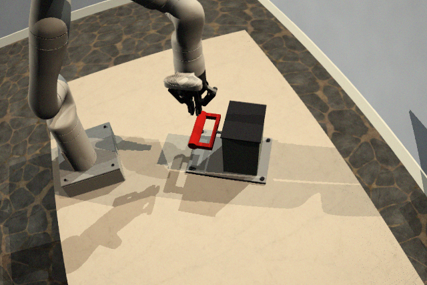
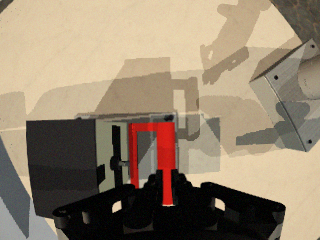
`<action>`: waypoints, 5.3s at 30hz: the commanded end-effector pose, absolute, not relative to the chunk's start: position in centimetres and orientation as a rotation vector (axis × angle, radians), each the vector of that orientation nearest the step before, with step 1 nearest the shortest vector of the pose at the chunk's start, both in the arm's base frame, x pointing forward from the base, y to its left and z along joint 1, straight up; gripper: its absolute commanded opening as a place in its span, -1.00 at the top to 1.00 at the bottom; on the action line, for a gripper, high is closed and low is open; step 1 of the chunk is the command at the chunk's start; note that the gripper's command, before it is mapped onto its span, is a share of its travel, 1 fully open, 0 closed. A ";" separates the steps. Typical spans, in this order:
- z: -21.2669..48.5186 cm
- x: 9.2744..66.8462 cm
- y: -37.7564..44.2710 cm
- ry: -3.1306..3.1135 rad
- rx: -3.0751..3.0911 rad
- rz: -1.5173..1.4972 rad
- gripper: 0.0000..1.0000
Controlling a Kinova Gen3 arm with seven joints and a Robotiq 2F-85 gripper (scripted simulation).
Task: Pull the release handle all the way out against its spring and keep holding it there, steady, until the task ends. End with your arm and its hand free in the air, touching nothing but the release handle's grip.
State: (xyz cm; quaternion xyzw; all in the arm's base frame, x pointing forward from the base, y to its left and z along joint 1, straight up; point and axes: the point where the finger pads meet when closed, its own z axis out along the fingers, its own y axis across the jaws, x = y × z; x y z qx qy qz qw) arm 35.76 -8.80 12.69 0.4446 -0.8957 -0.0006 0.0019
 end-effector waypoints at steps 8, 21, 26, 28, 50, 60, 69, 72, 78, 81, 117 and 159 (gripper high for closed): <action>12.7 35.8 -8.8 -2.812 1.396 0.000 -0.10; 12.7 35.8 -8.8 -2.812 1.396 0.000 -0.10; 12.7 35.8 -8.8 -2.812 1.396 0.000 -0.10; 12.7 35.8 -8.8 -2.812 1.396 0.000 -0.10; 12.2 35.8 -8.8 -2.814 1.398 -0.003 -0.10; 10.9 35.8 -8.7 -2.814 1.398 -0.003 -0.10; 9.9 35.8 -8.7 -2.814 1.398 -0.003 -0.10; 9.5 35.8 -8.7 -2.814 1.398 -0.003 -0.10; 8.8 35.8 -8.6 -2.814 1.398 -0.003 -0.10; 8.7 35.8 -8.6 -2.814 1.398 -0.003 -0.10; 8.1 35.9 -8.6 -2.814 1.398 -0.003 -0.10; 7.0 35.9 -8.6 -2.814 1.398 -0.003 -0.10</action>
